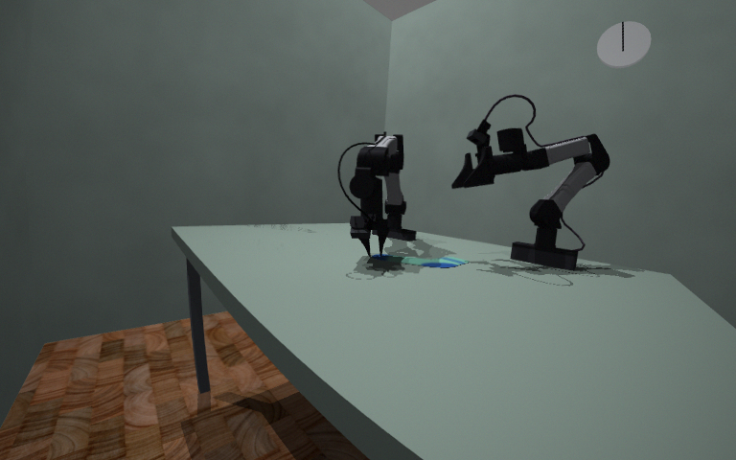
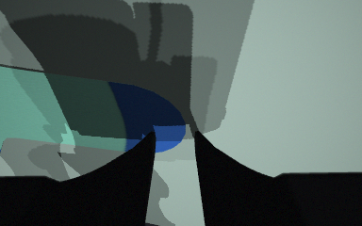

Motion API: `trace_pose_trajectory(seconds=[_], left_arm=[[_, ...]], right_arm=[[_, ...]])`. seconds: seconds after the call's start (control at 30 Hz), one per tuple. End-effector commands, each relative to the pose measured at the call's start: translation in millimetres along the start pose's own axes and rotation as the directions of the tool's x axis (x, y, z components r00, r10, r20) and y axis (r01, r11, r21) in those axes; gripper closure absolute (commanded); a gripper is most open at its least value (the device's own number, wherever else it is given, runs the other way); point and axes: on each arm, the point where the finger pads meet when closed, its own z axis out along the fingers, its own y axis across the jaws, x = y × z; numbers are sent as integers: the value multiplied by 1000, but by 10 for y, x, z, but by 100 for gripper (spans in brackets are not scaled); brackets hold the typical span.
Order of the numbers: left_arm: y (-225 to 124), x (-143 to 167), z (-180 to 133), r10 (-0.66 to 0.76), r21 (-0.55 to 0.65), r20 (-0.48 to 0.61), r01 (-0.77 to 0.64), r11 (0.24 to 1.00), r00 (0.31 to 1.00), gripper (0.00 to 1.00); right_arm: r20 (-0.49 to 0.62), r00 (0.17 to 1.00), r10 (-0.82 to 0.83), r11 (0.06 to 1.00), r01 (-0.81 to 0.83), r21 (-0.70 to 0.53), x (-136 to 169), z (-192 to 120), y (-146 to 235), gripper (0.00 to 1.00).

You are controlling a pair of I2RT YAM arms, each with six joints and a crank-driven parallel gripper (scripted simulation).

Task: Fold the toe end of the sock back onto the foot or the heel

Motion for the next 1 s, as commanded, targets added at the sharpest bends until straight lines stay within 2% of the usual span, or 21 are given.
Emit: trace_pose_trajectory(seconds=[0.0, 0.07, 0.1, 0.4, 0.5, 0.57, 0.63, 0.83, 0.9, 0.97], left_arm=[[-22, -93, -4, -5, -2, 46, 5, 1000, 999, 0], [-22, -93, -4, -5, -2, 46, 5, 1000, 999, 0], [-21, -84, -3, -4, -4, 46, 4, 1000, 999, 0], [-27, -100, -2, -5, -3, 53, 5, 1000, 999, 0], [-27, -100, -2, -5, -3, 53, 5, 1000, 999, 0], [-20, -140, -1, -1, -2, 53, 1, 1000, 999, 0], [-20, -140, -1, -1, -2, 53, 1, 1000, 999, 0], [-20, -141, -2, -1, -2, 53, 1, 1000, 999, 0], [-20, -141, -2, -1, -2, 53, 1, 1000, 999, 0], [-20, -141, -2, -1, -2, 53, 1, 1000, 999, 0]], right_arm=[[-9, 1000, -5, 1000, 5, 8, 35, 105, 3, 66], [-9, 1000, -5, 1000, 5, 8, 35, 105, 3, 66], [-16, 1000, -4, 1000, 4, 7, 34, 153, -1, 75], [-37, 999, -1, 1000, 0, -1, 51, 196, -5, 100], [-35, 999, -1, 1000, 1, -1, 37, 168, -4, 100], [-6, 1000, -3, 1000, 3, 1, -11, -32, 13, 100], [-6, 1000, -3, 1000, 3, 1, -11, -32, 13, 100], [-6, 1000, -4, 1000, 4, 15, -15, -391, 31, 100], [-6, 1000, -5, 1000, 5, 15, -17, -424, 41, 100], [-36, 999, -2, 1000, 2, 13, 13, -296, 37, 100]])
